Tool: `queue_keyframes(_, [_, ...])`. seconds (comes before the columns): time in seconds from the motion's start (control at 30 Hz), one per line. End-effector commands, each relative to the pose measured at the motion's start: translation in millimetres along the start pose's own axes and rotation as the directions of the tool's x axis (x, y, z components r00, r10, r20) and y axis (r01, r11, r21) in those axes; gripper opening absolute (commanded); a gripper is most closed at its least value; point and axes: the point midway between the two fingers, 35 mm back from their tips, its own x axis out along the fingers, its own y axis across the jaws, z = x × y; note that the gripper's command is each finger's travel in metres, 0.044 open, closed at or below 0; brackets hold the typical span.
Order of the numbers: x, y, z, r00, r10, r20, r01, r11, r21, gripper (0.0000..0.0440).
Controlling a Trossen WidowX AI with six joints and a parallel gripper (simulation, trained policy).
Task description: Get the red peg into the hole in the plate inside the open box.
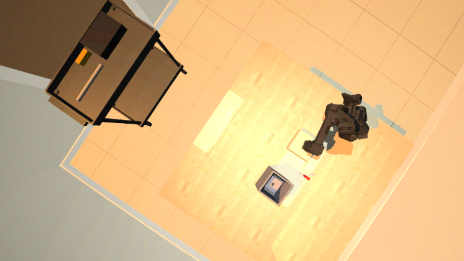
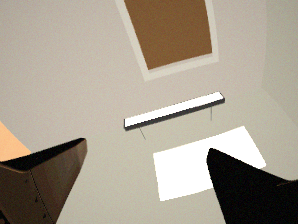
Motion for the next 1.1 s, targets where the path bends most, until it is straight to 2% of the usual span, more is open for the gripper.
queue_keyframes(0.0, [0, -3, -3, 1.000, -0.007, -0.012, 0.007, 1.000, -0.013, 0.0421])
queue_keyframes(0.07, [2, -11, -11, 0.999, -0.027, -0.041, 0.026, 0.999, -0.040, 0.0440])
queue_keyframes(0.57, [2, -87, -55, 0.947, -0.264, -0.185, 0.227, 0.953, -0.199, 0.0440])
queue_keyframes(1.07, [-19, -165, -66, 0.821, -0.528, -0.218, 0.423, 0.819, -0.388, 0.0440])
